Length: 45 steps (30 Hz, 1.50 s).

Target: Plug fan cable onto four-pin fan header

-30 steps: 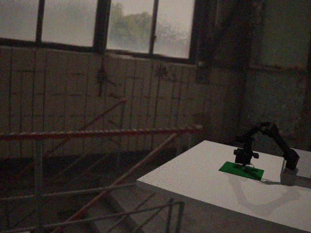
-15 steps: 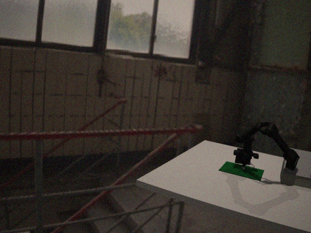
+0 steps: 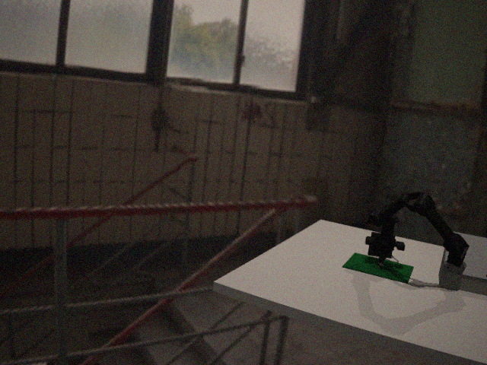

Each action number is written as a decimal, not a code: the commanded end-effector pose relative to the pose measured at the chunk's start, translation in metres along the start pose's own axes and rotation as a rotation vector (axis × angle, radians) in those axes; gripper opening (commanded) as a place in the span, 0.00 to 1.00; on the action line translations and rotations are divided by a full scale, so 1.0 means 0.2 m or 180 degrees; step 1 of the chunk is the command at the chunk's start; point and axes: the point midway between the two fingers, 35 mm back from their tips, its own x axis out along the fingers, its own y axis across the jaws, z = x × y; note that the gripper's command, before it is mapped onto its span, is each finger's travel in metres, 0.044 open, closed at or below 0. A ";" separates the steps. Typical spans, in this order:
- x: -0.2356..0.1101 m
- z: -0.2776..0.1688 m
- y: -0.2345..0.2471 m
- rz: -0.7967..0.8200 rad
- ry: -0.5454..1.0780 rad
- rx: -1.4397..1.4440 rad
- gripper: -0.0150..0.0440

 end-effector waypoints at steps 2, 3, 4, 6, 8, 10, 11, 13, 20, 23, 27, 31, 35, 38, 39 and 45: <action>0.02 0.00 0.00 0.0004 -0.0012 0.0016 0.25; 0.03 0.00 0.00 0.0004 -0.0012 0.0016 0.25; 0.03 0.00 0.00 0.0004 -0.0012 0.0016 0.25; 0.03 0.00 0.00 0.0004 -0.0012 0.0016 0.25; 0.04 0.00 0.00 0.0004 -0.0012 0.0016 0.25; 0.04 0.00 0.00 0.0004 -0.0012 0.0016 0.25; 0.04 0.00 0.00 0.0003 -0.0012 0.0016 0.25; 0.02 0.00 0.00 -0.0005 0.0003 0.0002 0.34; 0.02 0.00 0.00 -0.0005 0.0003 0.0002 0.65; 0.02 0.00 0.00 -0.0005 0.0003 0.0002 0.69; -0.19 -0.01 0.00 0.0003 0.0000 0.0014 0.69; -0.25 0.00 0.00 0.0005 -0.0005 0.0016 0.69; -0.25 0.04 0.00 0.0005 -0.0002 0.0018 0.69; -0.26 0.24 0.01 0.0006 0.0004 0.0022 0.69; -0.26 0.30 0.02 0.0007 0.0003 0.0023 0.69; -0.25 0.59 0.11 0.0010 -0.0021 0.0023 0.69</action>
